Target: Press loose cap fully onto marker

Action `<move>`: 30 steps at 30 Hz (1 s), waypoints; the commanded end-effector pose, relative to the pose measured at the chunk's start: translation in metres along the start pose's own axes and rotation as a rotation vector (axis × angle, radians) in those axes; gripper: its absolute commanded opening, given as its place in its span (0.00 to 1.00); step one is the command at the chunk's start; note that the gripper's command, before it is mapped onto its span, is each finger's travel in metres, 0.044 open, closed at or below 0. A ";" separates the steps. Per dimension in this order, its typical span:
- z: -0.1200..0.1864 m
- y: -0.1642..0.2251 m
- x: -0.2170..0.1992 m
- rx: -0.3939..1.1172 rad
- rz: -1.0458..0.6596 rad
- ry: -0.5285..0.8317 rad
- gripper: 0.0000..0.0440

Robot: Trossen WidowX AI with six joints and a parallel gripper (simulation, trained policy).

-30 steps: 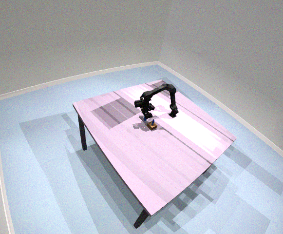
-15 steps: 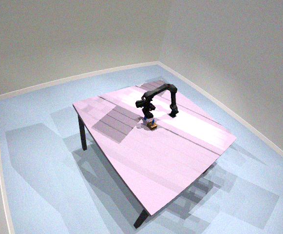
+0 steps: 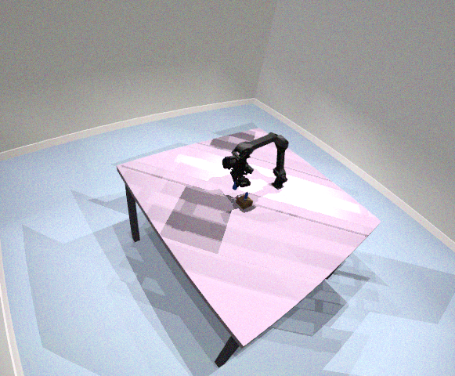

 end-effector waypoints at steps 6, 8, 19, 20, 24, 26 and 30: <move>0.028 -0.011 -0.028 0.022 0.020 0.018 0.01; 0.034 -0.015 -0.034 0.022 0.026 0.021 0.00; 0.055 -0.038 -0.066 0.002 0.059 0.023 0.00; 0.056 -0.040 -0.068 0.000 0.061 0.023 0.00; 0.056 -0.044 -0.073 -0.012 0.065 0.019 0.00; 0.054 -0.044 -0.074 -0.021 0.064 0.016 0.00; 0.048 -0.045 -0.075 -0.038 0.060 0.011 0.00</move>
Point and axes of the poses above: the point midway between the two fingers, 35 mm back from their tips, its own z axis back along the fingers, its own x axis across the jaws, y = z × x, the point moved 9 cm from there along z, back along the fingers, and after that the axes turned 10 degrees about -z, right-handed, at the moved point
